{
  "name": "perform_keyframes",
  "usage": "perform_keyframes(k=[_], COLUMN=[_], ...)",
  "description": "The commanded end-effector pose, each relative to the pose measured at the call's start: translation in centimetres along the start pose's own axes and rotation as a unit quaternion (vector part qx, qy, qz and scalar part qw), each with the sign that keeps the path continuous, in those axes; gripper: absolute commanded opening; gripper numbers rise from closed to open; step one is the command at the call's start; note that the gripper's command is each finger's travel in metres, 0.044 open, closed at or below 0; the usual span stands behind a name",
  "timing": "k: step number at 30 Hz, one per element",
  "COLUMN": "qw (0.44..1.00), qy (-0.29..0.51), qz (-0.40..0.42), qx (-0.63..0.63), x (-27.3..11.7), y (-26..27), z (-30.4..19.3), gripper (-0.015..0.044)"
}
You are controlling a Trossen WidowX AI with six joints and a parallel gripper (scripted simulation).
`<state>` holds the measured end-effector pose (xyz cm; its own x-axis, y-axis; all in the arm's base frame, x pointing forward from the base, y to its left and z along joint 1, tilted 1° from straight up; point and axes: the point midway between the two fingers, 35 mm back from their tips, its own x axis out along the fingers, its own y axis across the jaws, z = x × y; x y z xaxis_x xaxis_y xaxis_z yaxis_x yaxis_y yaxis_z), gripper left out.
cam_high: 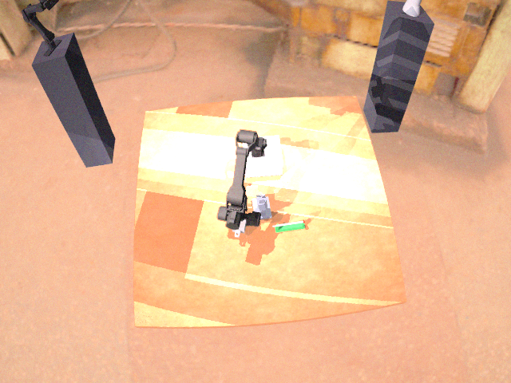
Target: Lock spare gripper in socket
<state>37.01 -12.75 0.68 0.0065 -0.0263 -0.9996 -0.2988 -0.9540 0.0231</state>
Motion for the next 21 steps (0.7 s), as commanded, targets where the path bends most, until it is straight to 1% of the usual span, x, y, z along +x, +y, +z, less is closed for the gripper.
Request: perform_keyframes(k=[1,7,21], qw=[1.000,1.000,1.000], qy=[0.004,0.004,0.004], qz=[0.000,0.000,0.000], qx=[0.007,0.010,0.010], x=[0.3,2.9,4.4], y=[0.0,0.0,0.0], z=[-0.1,0.0,-0.1], gripper=[0.0000,0.0000,0.0000])
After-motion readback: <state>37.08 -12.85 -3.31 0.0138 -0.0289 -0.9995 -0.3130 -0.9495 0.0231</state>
